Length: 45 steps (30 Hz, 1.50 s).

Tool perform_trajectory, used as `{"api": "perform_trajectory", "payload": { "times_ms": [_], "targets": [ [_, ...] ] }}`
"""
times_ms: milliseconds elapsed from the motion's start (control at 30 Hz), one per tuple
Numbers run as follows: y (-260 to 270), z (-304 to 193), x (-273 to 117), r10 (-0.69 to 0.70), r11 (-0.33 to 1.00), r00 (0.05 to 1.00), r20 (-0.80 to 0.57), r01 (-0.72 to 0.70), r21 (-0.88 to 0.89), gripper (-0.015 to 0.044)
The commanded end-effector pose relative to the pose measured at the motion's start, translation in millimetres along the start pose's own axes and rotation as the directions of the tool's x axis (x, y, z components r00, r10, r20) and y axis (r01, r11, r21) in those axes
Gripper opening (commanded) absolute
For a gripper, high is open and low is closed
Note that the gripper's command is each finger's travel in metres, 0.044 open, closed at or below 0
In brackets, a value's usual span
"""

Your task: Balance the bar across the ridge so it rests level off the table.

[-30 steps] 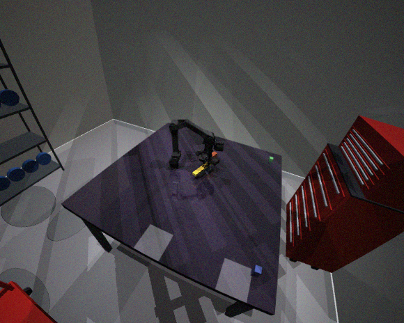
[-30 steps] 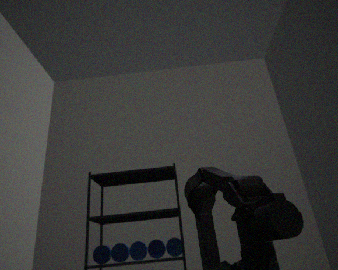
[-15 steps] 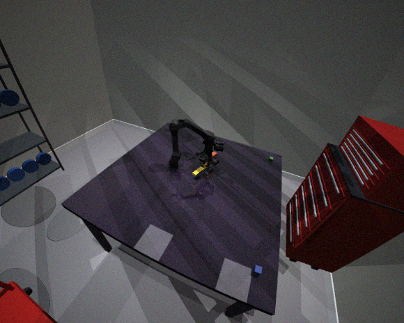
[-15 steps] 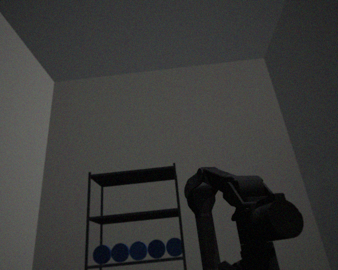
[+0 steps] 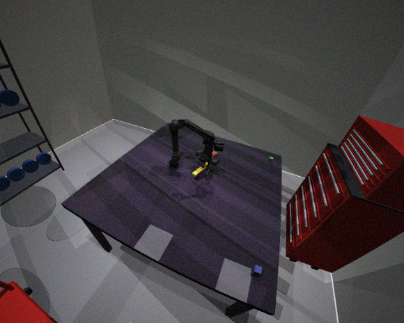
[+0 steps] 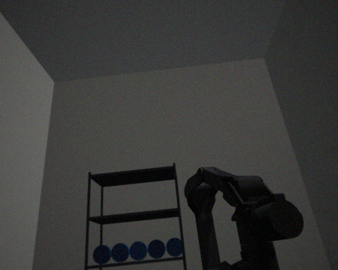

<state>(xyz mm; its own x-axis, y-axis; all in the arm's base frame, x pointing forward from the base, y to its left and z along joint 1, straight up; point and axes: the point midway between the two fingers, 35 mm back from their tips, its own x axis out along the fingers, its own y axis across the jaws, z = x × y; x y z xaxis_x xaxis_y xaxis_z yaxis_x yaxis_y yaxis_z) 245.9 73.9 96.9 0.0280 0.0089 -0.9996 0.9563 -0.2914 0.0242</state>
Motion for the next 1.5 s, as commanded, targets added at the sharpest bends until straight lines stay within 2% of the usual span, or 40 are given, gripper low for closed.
{"api": "perform_trajectory", "payload": {
  "times_ms": [0, 433, 633, 667, 1467],
  "targets": [
    [-0.1, 0.0, 0.2, -0.001, 1.0, 1.0, 0.0, 0.001, 0.0, 0.0],
    [-0.1, 0.0, 0.2, -0.001, 1.0, 1.0, 0.0, 0.001, 0.0, 0.0],
    [-0.1, 0.0, 0.2, -0.001, 1.0, 1.0, 0.0, 0.001, 0.0, 0.0158],
    [-0.1, 0.0, 0.2, -0.001, 1.0, 1.0, 0.0, 0.001, 0.0, 0.0167],
    [-0.1, 0.0, 0.2, -0.001, 1.0, 1.0, 0.0, 0.001, 0.0, 0.017]
  ]
}}
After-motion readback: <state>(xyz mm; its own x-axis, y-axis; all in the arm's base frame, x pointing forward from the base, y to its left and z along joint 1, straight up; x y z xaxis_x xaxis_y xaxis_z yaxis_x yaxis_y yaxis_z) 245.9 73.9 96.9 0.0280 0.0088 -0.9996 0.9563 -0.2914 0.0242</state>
